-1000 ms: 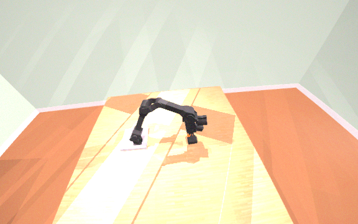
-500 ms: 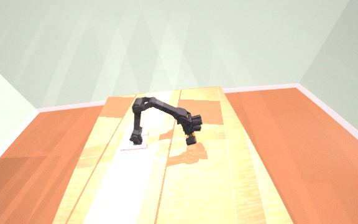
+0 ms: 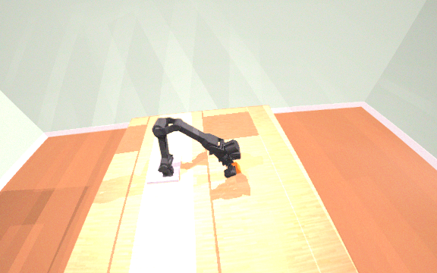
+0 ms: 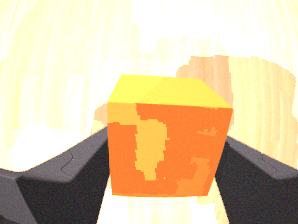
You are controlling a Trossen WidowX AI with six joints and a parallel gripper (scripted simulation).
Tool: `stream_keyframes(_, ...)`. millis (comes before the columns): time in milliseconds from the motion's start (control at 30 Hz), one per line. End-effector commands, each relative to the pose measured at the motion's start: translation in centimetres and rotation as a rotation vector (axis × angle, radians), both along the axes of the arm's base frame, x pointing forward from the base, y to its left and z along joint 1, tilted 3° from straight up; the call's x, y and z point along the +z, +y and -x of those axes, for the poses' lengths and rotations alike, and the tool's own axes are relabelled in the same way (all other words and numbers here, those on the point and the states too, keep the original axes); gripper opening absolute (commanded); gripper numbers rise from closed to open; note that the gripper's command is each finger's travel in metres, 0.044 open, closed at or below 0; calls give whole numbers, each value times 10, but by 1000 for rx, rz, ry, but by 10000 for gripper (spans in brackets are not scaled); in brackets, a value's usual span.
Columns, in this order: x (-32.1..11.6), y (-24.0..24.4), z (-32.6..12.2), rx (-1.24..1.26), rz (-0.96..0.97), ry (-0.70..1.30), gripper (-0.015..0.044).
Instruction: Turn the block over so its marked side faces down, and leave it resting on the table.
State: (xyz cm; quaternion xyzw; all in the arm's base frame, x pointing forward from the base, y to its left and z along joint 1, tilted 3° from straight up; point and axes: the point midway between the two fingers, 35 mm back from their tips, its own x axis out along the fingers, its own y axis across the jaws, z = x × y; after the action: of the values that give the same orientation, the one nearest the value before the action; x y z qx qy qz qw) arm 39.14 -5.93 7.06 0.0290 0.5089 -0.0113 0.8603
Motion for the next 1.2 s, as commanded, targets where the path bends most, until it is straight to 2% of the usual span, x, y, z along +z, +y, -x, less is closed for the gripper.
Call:
stream_keyframes(0,4,1,1,-3,-1,-50,0)
stream_keyframes(200,1,0,-1,-5,0,-77,0)
stream_keyframes(667,-23,-1,-12,-19,12,-305,0)
stream_keyframes(1167,-28,1,-1,-24,24,-546,0)
